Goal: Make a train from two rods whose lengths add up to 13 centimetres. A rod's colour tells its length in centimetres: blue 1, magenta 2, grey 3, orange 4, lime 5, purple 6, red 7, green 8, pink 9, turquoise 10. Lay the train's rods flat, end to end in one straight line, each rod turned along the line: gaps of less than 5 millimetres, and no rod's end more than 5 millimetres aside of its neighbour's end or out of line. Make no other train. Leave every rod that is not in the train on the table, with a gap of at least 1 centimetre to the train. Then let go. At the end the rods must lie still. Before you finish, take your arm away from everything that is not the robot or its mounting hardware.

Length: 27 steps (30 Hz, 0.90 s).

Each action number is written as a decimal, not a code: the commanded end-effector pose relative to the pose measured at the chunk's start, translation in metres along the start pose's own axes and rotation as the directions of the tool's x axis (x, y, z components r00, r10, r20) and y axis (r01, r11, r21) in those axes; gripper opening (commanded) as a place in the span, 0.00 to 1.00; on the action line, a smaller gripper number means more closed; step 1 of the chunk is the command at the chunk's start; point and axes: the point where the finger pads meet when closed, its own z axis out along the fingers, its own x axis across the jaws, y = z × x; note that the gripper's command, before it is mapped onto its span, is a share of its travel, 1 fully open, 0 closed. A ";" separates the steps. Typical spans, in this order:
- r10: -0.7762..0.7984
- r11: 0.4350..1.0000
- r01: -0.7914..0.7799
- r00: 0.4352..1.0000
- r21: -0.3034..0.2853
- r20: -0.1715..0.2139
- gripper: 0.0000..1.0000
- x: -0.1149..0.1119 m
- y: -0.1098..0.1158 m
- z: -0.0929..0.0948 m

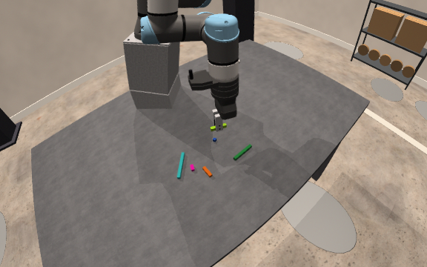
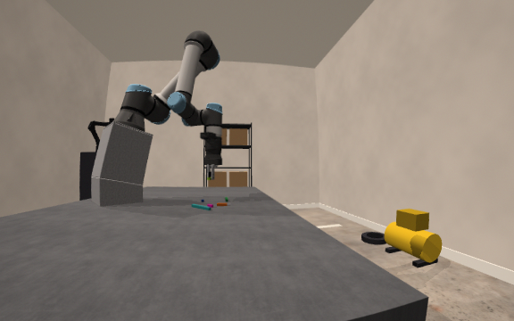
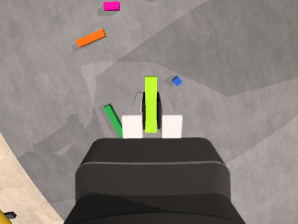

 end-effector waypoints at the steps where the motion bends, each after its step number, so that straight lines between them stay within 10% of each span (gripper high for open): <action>1: 0.151 0.989 -0.151 0.989 0.000 0.001 0.24 0.015 0.011 0.000; 27: 0.744 0.668 -0.744 0.668 -0.001 0.000 0.24 0.086 0.059 -0.002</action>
